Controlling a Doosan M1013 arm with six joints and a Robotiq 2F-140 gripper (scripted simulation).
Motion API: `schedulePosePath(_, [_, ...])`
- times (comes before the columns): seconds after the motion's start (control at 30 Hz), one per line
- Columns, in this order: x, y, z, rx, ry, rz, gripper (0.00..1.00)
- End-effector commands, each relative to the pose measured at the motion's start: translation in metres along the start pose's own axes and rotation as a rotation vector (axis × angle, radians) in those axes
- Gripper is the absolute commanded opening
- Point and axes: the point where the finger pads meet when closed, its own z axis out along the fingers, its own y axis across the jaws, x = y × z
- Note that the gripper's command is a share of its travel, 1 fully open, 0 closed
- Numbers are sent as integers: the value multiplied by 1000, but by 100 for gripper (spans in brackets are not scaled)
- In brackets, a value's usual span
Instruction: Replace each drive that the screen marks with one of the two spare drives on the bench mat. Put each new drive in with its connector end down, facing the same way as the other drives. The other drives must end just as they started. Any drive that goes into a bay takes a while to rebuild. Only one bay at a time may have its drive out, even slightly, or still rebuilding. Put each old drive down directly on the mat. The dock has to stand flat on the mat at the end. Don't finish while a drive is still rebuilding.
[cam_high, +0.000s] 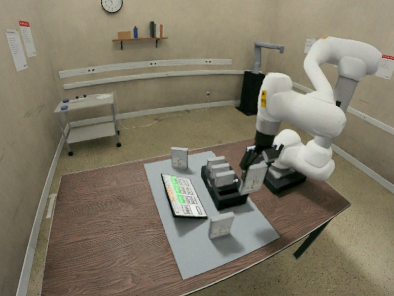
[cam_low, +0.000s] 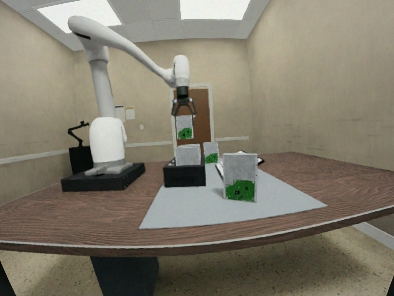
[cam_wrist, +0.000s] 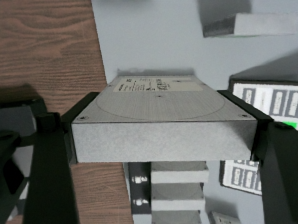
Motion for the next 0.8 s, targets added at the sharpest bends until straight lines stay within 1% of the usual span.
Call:
schedulePosePath(0.0, [18, -10, -1, -1, 0, 1, 10])
schedulePosePath(0.23, [38, -24, -1, -1, 0, 1, 10])
schedulePosePath(0.77, [54, -36, -1, -1, 0, 0, 10])
